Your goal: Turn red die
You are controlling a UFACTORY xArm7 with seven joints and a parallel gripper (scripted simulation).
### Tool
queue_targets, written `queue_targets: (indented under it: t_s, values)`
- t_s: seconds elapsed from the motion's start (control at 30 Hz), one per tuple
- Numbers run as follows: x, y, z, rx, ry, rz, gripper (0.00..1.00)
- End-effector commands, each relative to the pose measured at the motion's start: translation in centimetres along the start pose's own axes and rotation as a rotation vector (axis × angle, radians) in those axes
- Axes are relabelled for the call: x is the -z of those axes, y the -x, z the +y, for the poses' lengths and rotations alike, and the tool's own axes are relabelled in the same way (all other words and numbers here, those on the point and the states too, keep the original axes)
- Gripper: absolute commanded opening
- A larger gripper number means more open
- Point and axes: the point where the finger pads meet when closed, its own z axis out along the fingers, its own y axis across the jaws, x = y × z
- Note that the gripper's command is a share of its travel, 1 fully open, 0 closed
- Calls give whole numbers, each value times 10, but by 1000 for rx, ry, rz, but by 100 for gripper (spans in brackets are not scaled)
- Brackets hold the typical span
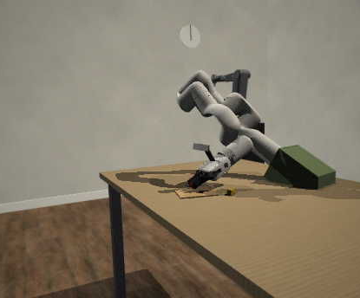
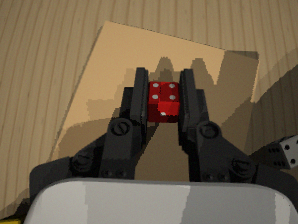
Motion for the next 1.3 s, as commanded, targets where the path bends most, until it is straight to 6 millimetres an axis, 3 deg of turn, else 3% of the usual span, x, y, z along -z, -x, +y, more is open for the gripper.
queue_targets:
  t_s: [0.0,1.27]
  values:
    - [0,-1,-1,-1,-1,2,15]
    - [-3,4,-1,-1,-1,2,15]
